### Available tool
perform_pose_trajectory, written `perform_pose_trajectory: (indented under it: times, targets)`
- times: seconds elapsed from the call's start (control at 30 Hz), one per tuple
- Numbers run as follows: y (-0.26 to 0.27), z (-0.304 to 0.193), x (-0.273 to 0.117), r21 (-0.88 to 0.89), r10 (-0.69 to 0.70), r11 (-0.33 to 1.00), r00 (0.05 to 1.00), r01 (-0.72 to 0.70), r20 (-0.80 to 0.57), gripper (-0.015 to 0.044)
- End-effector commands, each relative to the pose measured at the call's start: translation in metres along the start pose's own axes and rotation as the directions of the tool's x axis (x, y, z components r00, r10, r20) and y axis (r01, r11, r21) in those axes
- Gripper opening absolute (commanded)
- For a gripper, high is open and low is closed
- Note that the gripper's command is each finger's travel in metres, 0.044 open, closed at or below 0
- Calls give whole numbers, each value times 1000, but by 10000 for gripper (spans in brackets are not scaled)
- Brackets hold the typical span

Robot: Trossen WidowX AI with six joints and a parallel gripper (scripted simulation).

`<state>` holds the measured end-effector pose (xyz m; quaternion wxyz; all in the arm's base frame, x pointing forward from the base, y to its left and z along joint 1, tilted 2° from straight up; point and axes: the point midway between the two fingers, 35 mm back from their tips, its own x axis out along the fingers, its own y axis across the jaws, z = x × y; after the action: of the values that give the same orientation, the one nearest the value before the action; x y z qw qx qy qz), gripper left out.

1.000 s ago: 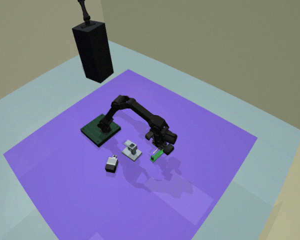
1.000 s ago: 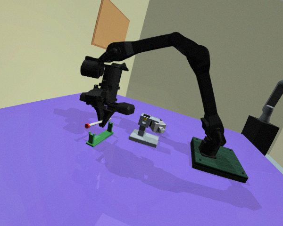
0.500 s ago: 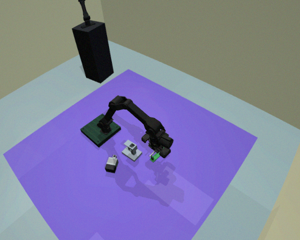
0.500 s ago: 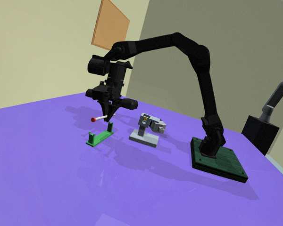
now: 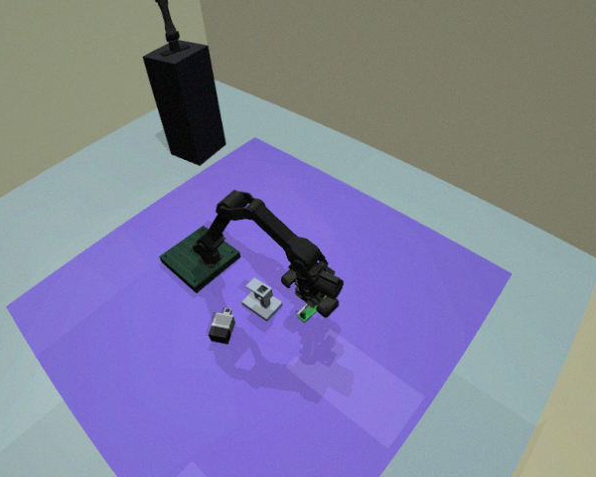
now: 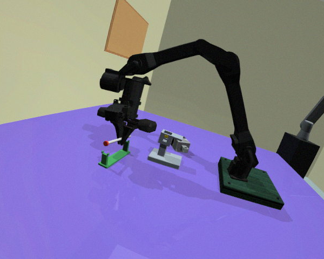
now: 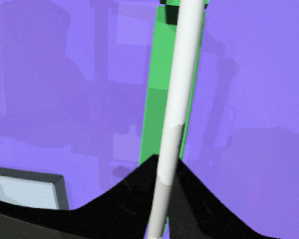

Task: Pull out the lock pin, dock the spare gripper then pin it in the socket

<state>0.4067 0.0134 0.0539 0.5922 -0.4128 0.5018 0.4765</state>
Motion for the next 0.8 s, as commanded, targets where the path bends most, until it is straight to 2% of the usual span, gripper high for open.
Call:
perform_pose_trajectory:
  times: [0.0,0.77]
  targets:
    - [2,-1,7,-1,4,1000,1000,-4,-1,0]
    - [2,-3,22,-2,-9,1000,1000,9,2,0]
